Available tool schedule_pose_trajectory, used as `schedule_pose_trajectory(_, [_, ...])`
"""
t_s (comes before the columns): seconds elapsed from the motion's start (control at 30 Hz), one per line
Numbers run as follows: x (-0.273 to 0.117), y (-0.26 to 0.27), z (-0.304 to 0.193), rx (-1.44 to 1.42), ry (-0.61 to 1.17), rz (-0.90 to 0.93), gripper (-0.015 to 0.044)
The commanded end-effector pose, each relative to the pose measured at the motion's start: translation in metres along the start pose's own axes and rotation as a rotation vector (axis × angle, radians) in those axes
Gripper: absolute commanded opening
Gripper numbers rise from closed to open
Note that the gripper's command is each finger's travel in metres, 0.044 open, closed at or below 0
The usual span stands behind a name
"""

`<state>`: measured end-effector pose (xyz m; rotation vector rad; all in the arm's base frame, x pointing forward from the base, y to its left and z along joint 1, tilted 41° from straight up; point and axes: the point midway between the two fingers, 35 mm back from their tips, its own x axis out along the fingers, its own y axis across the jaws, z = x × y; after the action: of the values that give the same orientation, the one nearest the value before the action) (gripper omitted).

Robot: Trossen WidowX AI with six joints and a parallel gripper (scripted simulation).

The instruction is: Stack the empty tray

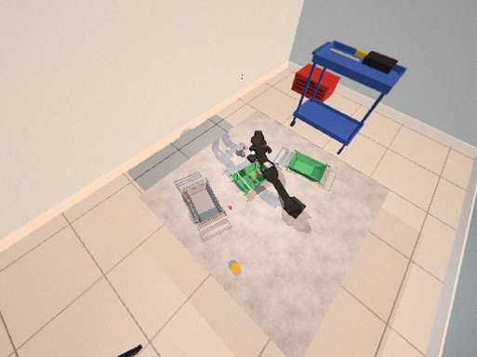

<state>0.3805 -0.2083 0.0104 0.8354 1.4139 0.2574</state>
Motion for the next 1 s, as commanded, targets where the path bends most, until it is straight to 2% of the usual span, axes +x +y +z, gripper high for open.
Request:
schedule_pose_trajectory(0.0, [0.0, 0.0, 0.0, 0.0, 0.0, 0.0, 0.0])
schedule_pose_trajectory(0.23, [0.0, 0.0, 0.0, 0.0, 0.0, 0.0, 0.0])
schedule_pose_trajectory(0.53, [-0.001, -0.005, -0.002, -0.005, -0.001, -0.004, 0.0236])
schedule_pose_trajectory(0.77, [-0.018, -0.085, -0.044, -0.097, -0.01, -0.061, 0.042])
schedule_pose_trajectory(0.8, [-0.02, -0.098, -0.053, -0.113, -0.009, -0.07, 0.044])
schedule_pose_trajectory(0.97, [-0.029, -0.164, -0.119, -0.194, 0.003, -0.08, 0.044])
